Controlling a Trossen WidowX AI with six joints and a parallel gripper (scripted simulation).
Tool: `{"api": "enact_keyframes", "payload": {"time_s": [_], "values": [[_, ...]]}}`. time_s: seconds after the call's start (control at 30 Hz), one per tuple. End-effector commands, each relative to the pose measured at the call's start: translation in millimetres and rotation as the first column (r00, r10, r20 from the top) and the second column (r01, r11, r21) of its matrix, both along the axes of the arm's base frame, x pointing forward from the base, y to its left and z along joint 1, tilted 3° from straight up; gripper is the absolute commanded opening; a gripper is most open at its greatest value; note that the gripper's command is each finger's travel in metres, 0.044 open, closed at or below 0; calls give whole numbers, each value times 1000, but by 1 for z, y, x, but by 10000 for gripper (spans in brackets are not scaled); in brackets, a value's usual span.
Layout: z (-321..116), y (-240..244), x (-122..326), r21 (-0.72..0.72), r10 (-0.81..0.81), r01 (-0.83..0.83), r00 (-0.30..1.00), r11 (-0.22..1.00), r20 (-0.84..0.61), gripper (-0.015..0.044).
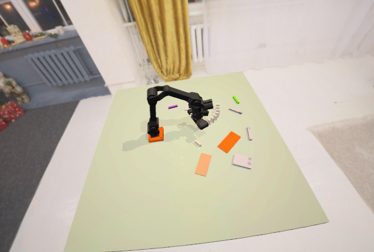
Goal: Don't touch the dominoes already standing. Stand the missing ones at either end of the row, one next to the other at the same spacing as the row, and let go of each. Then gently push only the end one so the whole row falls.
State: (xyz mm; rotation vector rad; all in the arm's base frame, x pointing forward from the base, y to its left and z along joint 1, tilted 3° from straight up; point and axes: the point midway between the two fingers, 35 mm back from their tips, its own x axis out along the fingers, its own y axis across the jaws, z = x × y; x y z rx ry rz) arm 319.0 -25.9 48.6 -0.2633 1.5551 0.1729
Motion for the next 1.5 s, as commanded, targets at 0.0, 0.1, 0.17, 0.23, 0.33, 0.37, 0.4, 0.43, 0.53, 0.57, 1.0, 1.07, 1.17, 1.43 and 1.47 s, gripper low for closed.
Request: {"api": "enact_keyframes", "payload": {"time_s": [0.0, 0.1, 0.17, 0.23, 0.33, 0.37, 0.4, 0.43, 0.53, 0.57, 1.0, 1.07, 1.17, 1.43, 1.47], "values": [[-11, -1, -4, -2, 4, -4, 1000, 1000, -4, 107], [-11, -1, -4, -2, 4, -4, 1000, 1000, -4, 107], [-11, -1, -4, -2, 4, -4, 1000, 1000, -4, 107], [-11, -1, -4, -2, 4, -4, 1000, 1000, -4, 107], [-11, -1, -4, -2, 4, -4, 1000, 1000, -4, 107], [-11, -1, -4, -2, 4, -4, 1000, 1000, -4, 133], [-11, -1, -4, -2, 4, -4, 1000, 1000, -4, 160], [-11, -1, -4, -2, 4, -4, 1000, 1000, -4, 186], [-11, -1, -4, -2, 4, -4, 1000, 1000, -4, 265], [-11, -1, -4, -2, 4, -4, 1000, 1000, -4, 291], [42, 2, 3, 9, -22, 22, 1000, 1000, 8, 440], [72, 4, 3, 9, -22, 22, 1000, 1000, 7, 440], [112, 7, -3, 4, -6, 6, 1000, 1000, -1, 440], [110, -16, -3, 3, -211, 211, 977, 977, 8, 440], [103, -33, -3, 5, -348, 348, 937, 937, 16, 440]]}}
